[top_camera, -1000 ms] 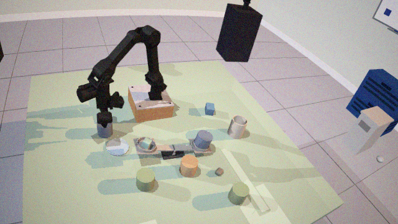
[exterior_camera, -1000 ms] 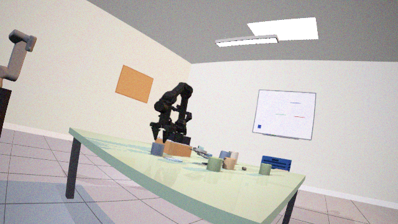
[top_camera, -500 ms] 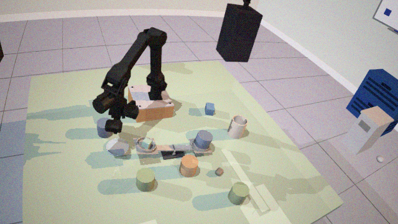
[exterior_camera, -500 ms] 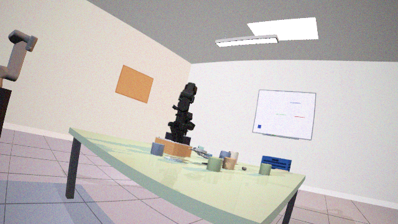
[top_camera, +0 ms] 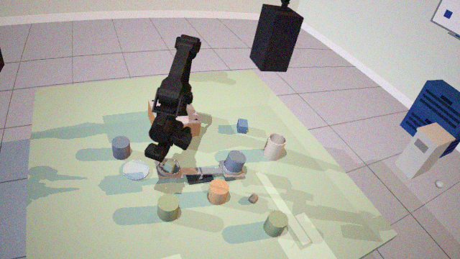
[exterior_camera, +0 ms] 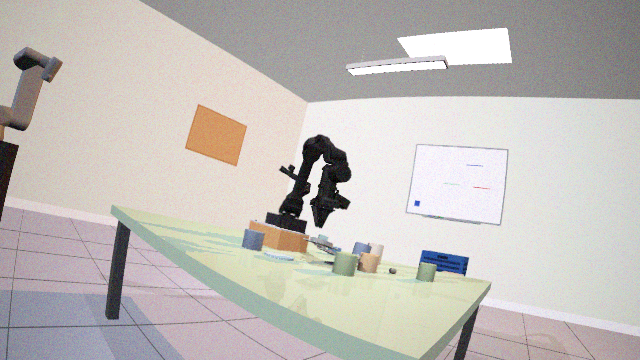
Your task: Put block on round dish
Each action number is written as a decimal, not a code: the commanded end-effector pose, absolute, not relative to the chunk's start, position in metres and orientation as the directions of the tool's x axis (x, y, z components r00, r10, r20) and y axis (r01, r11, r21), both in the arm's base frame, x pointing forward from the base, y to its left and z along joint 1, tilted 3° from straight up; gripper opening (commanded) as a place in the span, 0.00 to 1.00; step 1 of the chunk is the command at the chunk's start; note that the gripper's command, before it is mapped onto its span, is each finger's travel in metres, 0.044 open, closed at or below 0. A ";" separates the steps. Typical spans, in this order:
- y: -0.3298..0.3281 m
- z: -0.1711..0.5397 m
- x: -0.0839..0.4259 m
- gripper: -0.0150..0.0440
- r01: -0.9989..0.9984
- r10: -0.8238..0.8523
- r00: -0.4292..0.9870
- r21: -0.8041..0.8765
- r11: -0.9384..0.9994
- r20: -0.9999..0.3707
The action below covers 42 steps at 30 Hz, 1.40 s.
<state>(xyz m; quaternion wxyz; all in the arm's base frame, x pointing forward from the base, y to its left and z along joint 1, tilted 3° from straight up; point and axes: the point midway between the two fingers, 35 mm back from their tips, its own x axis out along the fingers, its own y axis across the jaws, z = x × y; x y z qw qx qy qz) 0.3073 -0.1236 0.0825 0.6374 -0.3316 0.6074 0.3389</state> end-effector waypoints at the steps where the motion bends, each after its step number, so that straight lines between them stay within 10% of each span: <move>1: -0.103 0.091 0.318 0.69 -0.796 0.037 0.041 -0.010 0.606 -0.998; 42: -0.101 0.039 0.320 0.61 -0.796 0.037 0.041 -0.010 0.606 -0.998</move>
